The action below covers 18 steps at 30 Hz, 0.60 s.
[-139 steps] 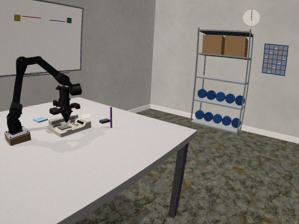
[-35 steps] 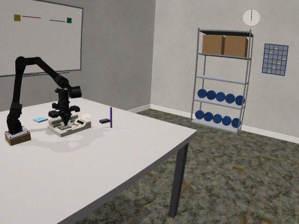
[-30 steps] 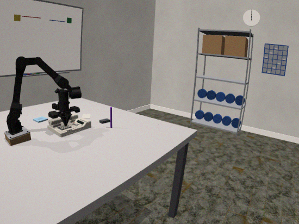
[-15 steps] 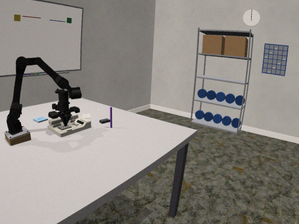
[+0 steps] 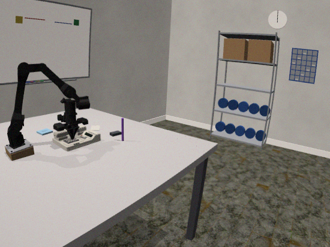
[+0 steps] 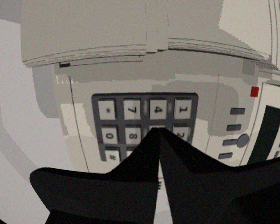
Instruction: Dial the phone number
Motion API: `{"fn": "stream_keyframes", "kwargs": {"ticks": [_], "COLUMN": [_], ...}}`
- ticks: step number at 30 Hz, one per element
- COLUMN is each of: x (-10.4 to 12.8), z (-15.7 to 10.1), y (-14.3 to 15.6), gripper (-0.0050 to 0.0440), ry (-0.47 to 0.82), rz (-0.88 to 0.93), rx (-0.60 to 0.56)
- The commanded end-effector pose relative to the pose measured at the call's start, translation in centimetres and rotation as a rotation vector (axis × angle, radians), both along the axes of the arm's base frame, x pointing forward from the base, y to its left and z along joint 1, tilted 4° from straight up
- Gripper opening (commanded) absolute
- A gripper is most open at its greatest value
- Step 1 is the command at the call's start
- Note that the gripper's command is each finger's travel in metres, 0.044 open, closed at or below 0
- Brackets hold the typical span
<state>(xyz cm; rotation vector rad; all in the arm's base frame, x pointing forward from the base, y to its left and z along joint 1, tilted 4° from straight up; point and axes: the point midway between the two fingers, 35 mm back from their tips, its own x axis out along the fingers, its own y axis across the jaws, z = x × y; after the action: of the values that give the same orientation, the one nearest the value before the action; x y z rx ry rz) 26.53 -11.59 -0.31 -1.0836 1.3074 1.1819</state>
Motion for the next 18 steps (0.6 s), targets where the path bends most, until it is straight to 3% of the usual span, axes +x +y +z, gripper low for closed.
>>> {"fn": "stream_keyframes", "kwargs": {"ticks": [1, 12, 16, 18], "x": [-0.1, -0.1, 0.0, 0.1], "z": [-0.1, -0.1, 0.8, 2.5], "y": [0.0, 0.0, 0.0, 0.0], "gripper": [-0.005, -0.005, -0.005, -0.005], "ry": [0.003, 0.003, 0.003, 0.003], "rz": [0.005, 0.005, 0.005, 0.005], "rx": [0.0, 0.0, 0.0, 0.0]}}
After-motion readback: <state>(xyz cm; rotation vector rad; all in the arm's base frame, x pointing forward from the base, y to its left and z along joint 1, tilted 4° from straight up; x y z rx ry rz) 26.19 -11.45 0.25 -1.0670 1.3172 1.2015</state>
